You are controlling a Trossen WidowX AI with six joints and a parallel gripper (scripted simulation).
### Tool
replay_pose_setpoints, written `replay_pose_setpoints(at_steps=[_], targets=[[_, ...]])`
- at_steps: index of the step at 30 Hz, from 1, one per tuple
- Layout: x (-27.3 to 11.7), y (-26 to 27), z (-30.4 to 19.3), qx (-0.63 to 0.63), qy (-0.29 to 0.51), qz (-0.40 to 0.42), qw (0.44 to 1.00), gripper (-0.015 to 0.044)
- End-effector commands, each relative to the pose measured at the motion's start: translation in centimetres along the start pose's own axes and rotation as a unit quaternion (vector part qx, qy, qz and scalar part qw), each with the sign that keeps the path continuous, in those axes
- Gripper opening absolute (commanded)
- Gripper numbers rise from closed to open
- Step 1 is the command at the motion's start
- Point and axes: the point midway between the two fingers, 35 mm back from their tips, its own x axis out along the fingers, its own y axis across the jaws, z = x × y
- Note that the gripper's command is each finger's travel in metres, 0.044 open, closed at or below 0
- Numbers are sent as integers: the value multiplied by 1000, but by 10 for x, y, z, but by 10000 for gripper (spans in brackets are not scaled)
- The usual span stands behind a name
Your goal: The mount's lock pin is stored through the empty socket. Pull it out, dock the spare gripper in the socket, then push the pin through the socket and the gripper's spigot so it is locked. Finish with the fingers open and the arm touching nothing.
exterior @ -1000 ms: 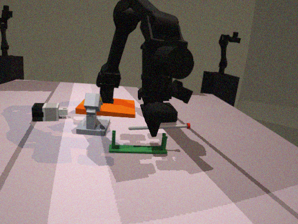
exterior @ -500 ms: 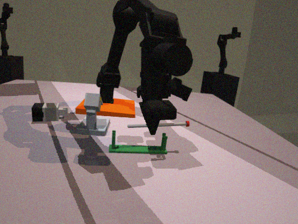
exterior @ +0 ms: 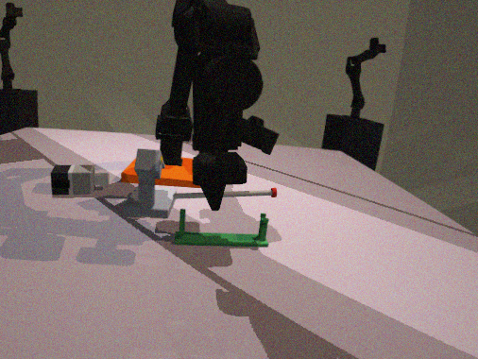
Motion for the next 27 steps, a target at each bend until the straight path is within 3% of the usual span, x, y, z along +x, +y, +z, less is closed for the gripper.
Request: replay_pose_setpoints(at_steps=[1, 27], targets=[[-6, -1, -9, -1, 1, -3, 1000, 0], [30, -2, -12, -1, 0, 1, 1000, 0]])
